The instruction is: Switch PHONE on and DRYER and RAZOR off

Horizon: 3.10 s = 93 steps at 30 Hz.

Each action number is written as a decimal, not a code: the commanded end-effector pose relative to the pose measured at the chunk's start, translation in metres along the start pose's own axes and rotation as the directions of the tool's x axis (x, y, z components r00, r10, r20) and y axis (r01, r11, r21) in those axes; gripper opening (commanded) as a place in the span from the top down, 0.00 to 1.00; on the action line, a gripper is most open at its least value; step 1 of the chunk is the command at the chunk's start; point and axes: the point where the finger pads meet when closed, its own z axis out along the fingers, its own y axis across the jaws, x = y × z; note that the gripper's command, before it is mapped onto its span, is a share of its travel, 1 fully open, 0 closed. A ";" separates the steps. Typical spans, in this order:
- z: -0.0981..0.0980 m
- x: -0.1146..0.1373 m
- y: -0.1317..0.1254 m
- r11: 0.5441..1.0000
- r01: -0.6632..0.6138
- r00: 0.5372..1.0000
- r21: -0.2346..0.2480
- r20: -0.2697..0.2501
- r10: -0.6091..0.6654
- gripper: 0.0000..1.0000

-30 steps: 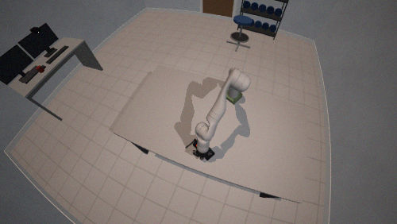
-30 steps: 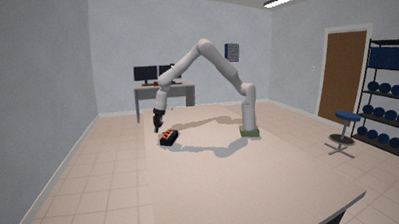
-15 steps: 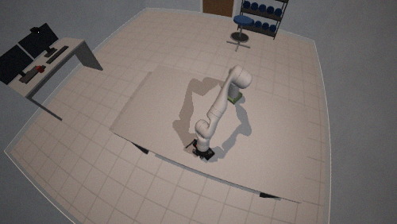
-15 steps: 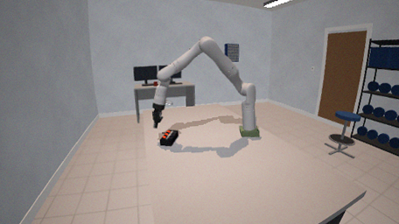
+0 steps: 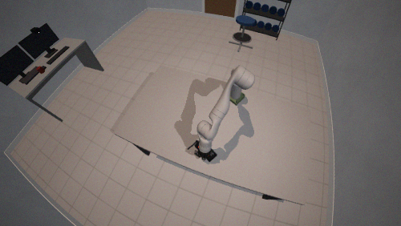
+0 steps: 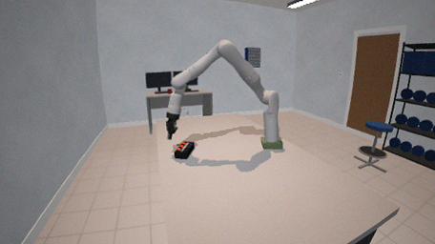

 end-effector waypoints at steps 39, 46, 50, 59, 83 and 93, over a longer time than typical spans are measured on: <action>-0.003 0.000 0.001 1.000 -0.006 1.000 -0.003 0.000 0.006 1.00; -0.003 0.000 0.001 1.000 -0.006 1.000 -0.003 0.000 0.006 1.00; -0.003 0.000 0.001 1.000 -0.006 1.000 -0.003 0.000 0.006 0.00; -0.003 0.000 0.001 1.000 -0.006 1.000 -0.003 0.000 0.006 0.00; 0.002 0.023 0.002 1.000 0.006 0.986 -0.004 -0.167 -0.007 0.00; 0.002 0.032 0.001 1.000 0.007 0.974 0.002 -0.225 -0.006 0.00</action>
